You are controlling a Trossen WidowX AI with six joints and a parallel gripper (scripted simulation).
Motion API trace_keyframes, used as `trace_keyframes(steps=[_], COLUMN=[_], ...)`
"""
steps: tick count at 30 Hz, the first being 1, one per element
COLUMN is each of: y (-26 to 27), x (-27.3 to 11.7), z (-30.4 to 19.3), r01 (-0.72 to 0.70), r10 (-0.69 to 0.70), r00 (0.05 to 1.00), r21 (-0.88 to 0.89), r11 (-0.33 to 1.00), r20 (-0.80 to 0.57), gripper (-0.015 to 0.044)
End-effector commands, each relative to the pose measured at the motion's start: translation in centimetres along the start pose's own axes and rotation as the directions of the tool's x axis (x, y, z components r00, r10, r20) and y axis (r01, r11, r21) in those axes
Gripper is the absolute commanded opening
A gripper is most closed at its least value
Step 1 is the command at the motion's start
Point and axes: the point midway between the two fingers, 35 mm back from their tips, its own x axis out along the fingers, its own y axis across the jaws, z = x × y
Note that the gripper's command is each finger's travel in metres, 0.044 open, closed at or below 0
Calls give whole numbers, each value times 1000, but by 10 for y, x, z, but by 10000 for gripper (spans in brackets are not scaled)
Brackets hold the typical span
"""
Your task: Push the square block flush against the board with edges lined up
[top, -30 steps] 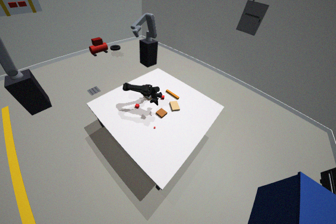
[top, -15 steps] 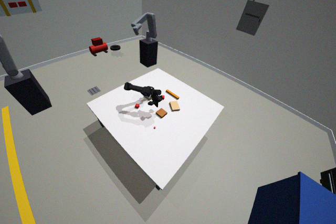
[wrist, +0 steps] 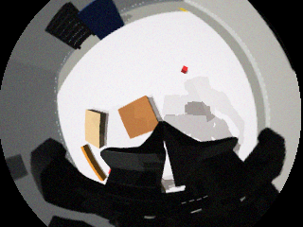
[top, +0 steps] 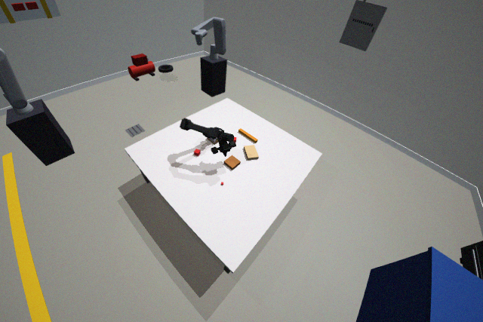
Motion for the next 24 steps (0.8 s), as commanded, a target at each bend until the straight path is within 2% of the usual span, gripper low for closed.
trace_keyframes(steps=[1,12,24], y=[0,-7,-15], x=[6,22,39], z=[0,-2,-5], r01=[13,100,240], r10=[-8,-40,-70], r00=[999,989,964], r21=[110,445,729], r11=[994,890,641], r20=[-39,-142,-256], gripper=[0,0,0])
